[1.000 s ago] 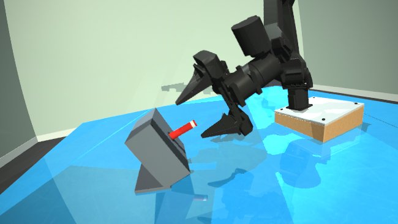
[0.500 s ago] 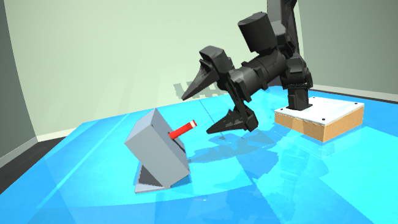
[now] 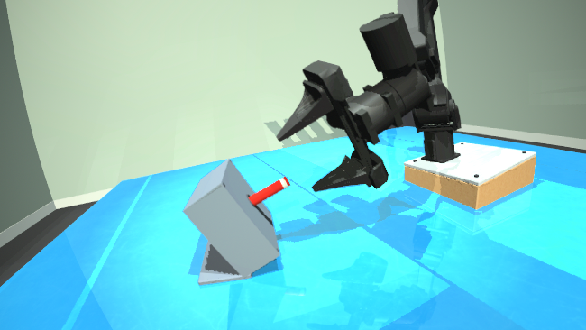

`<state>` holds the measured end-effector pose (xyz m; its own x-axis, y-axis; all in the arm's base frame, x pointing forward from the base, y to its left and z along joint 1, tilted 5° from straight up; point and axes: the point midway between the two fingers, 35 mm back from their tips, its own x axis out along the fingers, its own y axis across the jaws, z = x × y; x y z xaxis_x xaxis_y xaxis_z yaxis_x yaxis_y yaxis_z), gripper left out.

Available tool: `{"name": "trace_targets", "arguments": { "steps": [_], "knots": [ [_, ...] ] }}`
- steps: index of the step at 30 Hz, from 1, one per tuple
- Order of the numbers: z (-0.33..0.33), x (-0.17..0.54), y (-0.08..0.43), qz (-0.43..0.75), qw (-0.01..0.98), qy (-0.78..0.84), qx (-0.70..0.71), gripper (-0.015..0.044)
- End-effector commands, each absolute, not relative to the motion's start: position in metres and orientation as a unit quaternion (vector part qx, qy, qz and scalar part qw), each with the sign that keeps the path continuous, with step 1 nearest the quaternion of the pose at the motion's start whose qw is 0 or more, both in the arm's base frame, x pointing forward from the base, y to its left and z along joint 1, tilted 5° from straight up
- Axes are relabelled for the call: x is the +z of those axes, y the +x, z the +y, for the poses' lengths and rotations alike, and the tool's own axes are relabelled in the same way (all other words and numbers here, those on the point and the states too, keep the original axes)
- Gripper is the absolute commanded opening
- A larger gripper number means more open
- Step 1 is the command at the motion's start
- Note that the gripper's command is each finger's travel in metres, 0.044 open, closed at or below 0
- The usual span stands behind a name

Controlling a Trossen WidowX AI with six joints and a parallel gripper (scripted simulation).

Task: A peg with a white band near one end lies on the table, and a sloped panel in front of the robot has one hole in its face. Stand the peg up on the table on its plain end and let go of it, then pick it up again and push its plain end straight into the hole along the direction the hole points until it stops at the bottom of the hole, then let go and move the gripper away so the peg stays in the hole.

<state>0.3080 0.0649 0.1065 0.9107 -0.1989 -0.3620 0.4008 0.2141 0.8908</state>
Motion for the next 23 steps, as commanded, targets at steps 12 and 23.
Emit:
{"name": "trace_targets", "arguments": {
  "steps": [12,23],
  "knots": [
    [0.069,0.112,0.295,0.084,0.773,0.598,-0.193,0.044],
    [0.071,0.115,0.286,0.083,0.774,0.598,-0.192,0.044]
  ]
}}
